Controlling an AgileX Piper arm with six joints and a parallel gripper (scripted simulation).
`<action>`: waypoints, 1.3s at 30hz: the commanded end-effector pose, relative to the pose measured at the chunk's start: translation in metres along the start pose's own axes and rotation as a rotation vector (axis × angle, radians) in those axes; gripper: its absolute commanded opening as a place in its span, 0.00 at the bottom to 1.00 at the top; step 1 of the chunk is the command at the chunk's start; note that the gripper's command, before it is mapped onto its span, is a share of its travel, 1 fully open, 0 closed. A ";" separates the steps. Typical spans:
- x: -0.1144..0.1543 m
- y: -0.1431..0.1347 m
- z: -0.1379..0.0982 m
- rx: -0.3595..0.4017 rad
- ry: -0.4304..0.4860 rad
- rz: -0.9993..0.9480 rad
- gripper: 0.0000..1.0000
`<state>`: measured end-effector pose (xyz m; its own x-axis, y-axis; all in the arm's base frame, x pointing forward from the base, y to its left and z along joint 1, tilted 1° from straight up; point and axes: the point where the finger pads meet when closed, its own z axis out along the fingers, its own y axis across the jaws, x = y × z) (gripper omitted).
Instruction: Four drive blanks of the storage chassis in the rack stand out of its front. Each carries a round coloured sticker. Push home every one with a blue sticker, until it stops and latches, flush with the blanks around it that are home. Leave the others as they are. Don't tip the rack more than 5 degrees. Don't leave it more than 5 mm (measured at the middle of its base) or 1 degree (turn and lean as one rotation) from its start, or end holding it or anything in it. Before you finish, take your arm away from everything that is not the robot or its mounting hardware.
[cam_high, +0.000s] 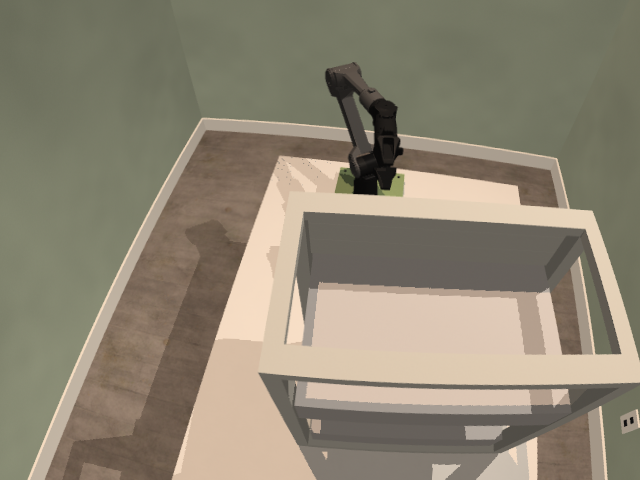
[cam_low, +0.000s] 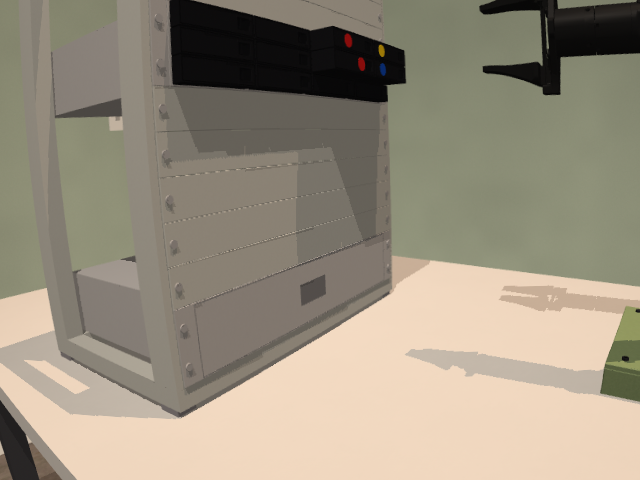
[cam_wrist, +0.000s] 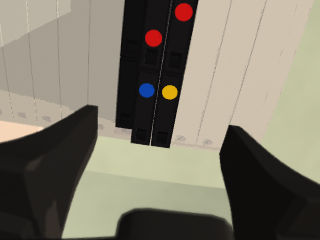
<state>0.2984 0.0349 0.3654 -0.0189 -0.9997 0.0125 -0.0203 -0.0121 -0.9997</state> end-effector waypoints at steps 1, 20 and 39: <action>-0.009 0.000 0.011 0.002 0.005 0.000 1.00; -0.060 -0.002 0.064 -0.020 0.008 -0.021 1.00; -0.060 -0.002 0.064 -0.020 0.008 -0.021 1.00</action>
<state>0.3638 0.0938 0.3647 -0.0261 -0.9990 0.0352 -0.0419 -0.0340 -0.9985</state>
